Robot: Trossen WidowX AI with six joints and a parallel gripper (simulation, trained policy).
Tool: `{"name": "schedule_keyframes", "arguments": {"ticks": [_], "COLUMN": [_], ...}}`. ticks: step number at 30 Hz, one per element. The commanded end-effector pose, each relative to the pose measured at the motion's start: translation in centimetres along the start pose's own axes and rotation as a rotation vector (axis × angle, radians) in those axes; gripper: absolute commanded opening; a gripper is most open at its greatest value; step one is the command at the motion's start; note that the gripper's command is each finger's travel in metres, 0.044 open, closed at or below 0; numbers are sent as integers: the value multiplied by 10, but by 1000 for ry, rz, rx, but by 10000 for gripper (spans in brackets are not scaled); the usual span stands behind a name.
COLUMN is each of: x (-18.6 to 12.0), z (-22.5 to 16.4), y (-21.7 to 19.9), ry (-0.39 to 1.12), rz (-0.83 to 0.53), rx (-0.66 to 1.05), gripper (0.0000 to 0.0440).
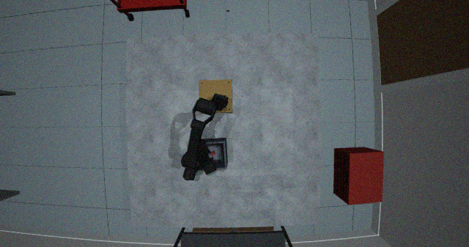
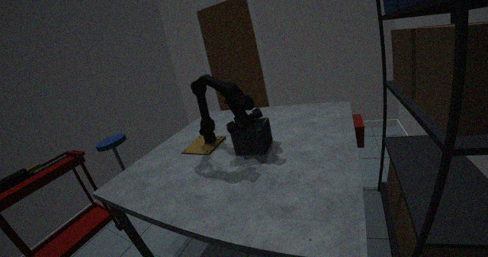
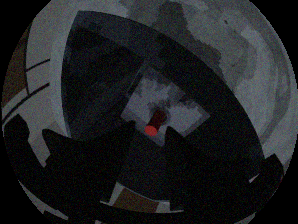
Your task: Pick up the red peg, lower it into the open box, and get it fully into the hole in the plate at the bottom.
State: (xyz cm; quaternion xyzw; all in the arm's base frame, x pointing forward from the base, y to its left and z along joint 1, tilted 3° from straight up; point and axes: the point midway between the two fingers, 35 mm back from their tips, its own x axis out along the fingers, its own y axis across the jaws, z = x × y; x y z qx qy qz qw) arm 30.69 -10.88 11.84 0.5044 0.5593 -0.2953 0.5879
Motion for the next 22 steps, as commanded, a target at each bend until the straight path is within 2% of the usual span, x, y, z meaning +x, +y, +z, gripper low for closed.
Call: {"name": "schedule_keyframes", "arguments": {"ticks": [1,22], "x": [22,-4], "z": [4,20], "y": [11,44], "ry": [67,88], "rz": [39,215], "rx": [-32,-120], "gripper": [153,148]}}
